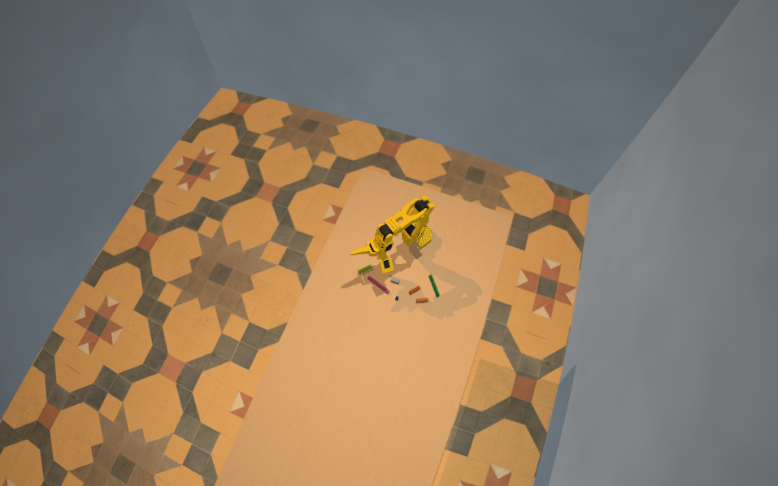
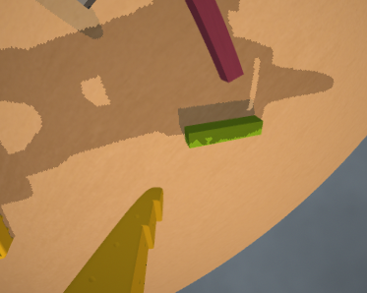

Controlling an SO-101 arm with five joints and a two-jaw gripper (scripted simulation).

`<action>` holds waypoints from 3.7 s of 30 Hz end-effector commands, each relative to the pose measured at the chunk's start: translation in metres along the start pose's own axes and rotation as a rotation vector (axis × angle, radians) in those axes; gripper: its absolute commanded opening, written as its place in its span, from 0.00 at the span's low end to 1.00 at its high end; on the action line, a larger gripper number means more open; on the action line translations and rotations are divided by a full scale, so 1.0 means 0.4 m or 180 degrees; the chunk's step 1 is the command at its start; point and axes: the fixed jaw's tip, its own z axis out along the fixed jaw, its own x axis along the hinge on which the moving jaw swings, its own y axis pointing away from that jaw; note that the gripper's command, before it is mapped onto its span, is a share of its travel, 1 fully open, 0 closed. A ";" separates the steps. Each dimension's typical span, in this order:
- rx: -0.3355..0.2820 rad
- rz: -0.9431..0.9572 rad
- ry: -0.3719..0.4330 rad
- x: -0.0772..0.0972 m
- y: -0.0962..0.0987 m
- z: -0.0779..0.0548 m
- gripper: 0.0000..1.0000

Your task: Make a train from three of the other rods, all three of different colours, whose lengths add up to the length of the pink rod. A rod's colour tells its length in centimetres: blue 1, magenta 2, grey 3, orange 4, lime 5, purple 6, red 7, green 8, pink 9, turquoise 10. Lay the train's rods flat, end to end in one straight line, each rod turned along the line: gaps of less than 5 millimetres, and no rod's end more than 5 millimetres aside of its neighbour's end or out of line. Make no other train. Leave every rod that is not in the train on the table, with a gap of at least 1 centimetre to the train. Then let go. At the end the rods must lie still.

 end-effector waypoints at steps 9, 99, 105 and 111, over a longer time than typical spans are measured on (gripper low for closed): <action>0.0207 -0.0104 -0.0044 -0.005 -0.024 -0.028 1.00; 0.0782 -0.1374 -0.0453 -0.070 0.095 -0.150 1.00; 0.0782 -0.1374 -0.0453 -0.070 0.095 -0.150 1.00; 0.0782 -0.1374 -0.0453 -0.070 0.095 -0.150 1.00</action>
